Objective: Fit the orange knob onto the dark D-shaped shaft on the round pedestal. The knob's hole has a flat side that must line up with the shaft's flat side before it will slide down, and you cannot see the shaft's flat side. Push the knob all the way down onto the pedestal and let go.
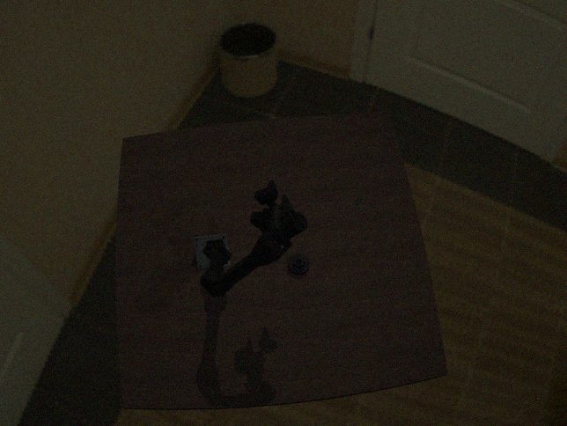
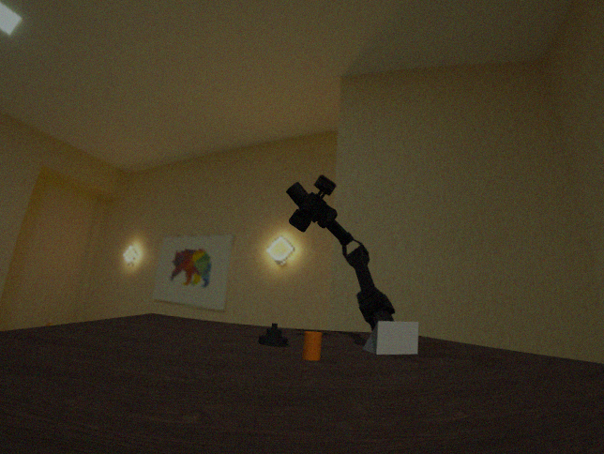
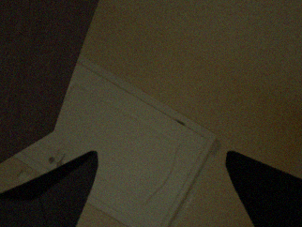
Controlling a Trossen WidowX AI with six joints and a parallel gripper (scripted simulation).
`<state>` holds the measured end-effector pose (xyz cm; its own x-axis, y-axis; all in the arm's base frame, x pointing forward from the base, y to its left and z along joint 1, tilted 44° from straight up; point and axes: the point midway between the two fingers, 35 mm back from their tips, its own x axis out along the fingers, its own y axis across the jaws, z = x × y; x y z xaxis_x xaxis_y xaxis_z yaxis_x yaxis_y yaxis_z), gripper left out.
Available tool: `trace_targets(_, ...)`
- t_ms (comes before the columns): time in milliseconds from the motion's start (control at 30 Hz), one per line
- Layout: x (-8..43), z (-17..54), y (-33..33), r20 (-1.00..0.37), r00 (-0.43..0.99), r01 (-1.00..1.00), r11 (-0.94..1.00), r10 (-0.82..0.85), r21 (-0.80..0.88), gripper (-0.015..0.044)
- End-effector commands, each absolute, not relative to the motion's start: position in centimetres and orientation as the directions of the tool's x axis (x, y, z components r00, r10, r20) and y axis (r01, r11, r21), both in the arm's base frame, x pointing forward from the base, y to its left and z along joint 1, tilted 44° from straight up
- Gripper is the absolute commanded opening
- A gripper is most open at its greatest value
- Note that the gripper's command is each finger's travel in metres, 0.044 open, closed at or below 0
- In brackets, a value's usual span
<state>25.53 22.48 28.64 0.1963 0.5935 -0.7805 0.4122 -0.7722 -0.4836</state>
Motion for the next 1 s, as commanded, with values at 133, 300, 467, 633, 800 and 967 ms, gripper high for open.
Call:
trace_targets(133,26.3,26.3,22.5,-0.832,0.177,0.157,-0.850,0.526,-0.504,0.0440)
trace_targets(300,27.4,21.6,22.2,-0.918,0.131,-0.364,-0.843,0.375,-0.396,0.0440)
trace_targets(467,28.0,17.0,21.6,-0.975,0.079,-0.772,-0.606,0.208,-0.192,0.0440)
trace_targets(633,28.2,13.7,20.9,-0.997,0.039,-0.953,-0.298,0.071,-0.058,0.0440)
trace_targets(800,28.2,11.3,20.3,-1.000,0.013,-0.999,-0.040,-0.028,-0.012,0.0440)
trace_targets(967,28.0,8.8,19.5,-0.990,-0.012,-0.971,0.240,-0.139,-0.022,0.0440)
